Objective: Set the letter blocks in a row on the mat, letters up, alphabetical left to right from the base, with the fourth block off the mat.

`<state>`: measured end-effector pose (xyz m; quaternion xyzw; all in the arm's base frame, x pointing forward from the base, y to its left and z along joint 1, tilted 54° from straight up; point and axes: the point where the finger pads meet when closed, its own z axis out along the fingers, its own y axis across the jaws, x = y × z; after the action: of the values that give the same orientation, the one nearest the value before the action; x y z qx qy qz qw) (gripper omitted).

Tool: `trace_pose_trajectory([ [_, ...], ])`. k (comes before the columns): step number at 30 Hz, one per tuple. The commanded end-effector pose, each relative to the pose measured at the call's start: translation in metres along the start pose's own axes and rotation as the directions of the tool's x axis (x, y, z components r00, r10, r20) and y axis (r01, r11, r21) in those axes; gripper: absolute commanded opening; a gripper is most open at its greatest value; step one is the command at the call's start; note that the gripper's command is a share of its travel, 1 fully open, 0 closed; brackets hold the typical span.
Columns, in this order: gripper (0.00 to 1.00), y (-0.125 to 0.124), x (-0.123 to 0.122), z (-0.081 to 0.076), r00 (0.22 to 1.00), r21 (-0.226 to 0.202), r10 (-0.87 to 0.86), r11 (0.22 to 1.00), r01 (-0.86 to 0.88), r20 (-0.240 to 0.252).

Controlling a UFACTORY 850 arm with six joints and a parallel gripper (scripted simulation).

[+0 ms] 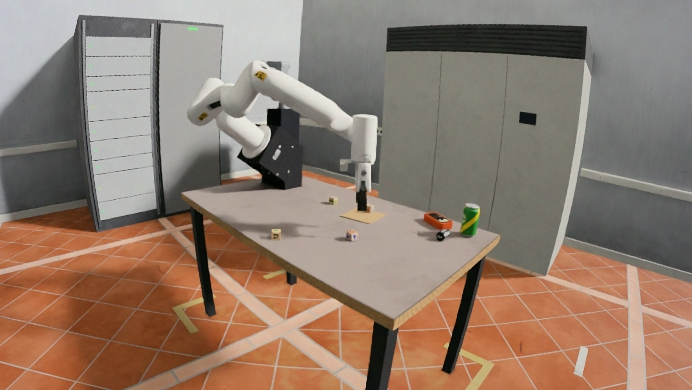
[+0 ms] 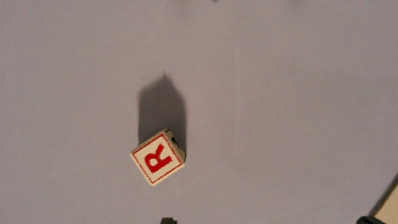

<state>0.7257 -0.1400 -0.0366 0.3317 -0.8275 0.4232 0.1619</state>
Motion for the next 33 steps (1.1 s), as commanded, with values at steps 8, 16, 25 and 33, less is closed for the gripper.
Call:
trace_pose_trajectory([
  [8, 1.0, -0.033, 0.015, 0.001, 0.953, -0.007, -0.304, 0.953, 0.303, -0.005],
  [16, 1.0, -0.05, 0.024, 0.002, 0.894, -0.008, -0.448, 0.894, 0.448, -0.007],
  [25, 1.0, -0.06, 0.03, 0.003, 0.844, -0.008, -0.537, 0.844, 0.537, -0.008],
  [33, 0.69, -0.06, 0.03, 0.003, 0.843, -0.008, -0.538, 0.843, 0.538, -0.008],
])
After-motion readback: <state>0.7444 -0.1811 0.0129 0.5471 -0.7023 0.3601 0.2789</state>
